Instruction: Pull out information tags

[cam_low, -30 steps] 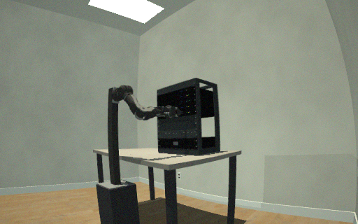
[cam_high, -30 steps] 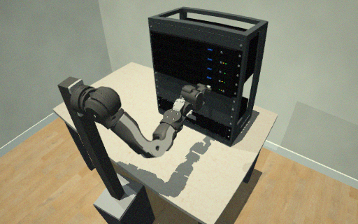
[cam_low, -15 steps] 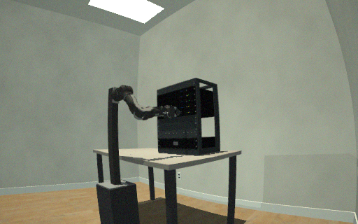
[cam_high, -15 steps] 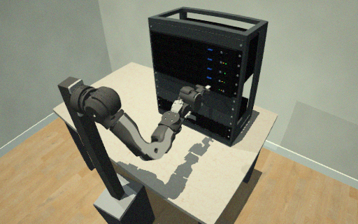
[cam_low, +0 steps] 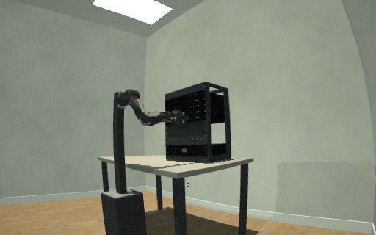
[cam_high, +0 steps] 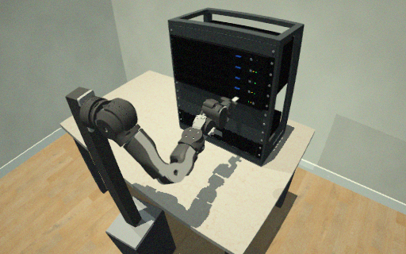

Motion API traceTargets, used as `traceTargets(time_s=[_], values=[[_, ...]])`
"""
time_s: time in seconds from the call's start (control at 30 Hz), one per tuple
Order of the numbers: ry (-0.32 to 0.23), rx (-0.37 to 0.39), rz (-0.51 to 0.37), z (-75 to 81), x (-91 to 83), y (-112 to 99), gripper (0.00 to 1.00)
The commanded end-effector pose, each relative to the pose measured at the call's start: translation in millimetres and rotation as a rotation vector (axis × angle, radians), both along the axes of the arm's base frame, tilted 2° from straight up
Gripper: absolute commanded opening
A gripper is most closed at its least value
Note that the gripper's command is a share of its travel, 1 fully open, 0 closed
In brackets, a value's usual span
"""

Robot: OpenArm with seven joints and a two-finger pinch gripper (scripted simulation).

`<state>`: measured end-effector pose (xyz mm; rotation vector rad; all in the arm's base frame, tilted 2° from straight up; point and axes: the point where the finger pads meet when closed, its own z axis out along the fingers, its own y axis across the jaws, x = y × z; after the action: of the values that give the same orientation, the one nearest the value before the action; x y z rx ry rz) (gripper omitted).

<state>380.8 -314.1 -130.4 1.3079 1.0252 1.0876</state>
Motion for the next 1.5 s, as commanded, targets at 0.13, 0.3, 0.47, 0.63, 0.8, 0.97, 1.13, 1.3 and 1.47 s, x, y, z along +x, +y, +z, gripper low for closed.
traceTargets(time_s=[0.13, 0.3, 0.47, 0.63, 0.8, 0.97, 1.13, 1.3, 1.47], values=[[-0.007, -0.001, 0.008, 3.6, -4.7, 2.4, 0.00], [-0.007, -0.001, 0.008, 3.6, -4.7, 2.4, 0.00], [-0.007, -0.001, 0.008, 3.6, -5.6, 2.5, 0.00], [-0.007, -0.001, 0.008, 3.7, -9.1, 3.2, 0.00], [-0.007, -0.001, 0.008, 3.7, -9.2, 3.2, 0.00], [-0.007, -0.001, 0.008, 3.7, -9.2, 3.2, 0.10], [-0.006, -0.001, 0.006, 3.4, -9.2, 2.6, 0.10], [-0.006, -0.001, 0.006, 3.4, -9.2, 2.6, 0.10], [-0.006, -0.001, 0.006, 3.4, -9.2, 2.6, 0.10]])
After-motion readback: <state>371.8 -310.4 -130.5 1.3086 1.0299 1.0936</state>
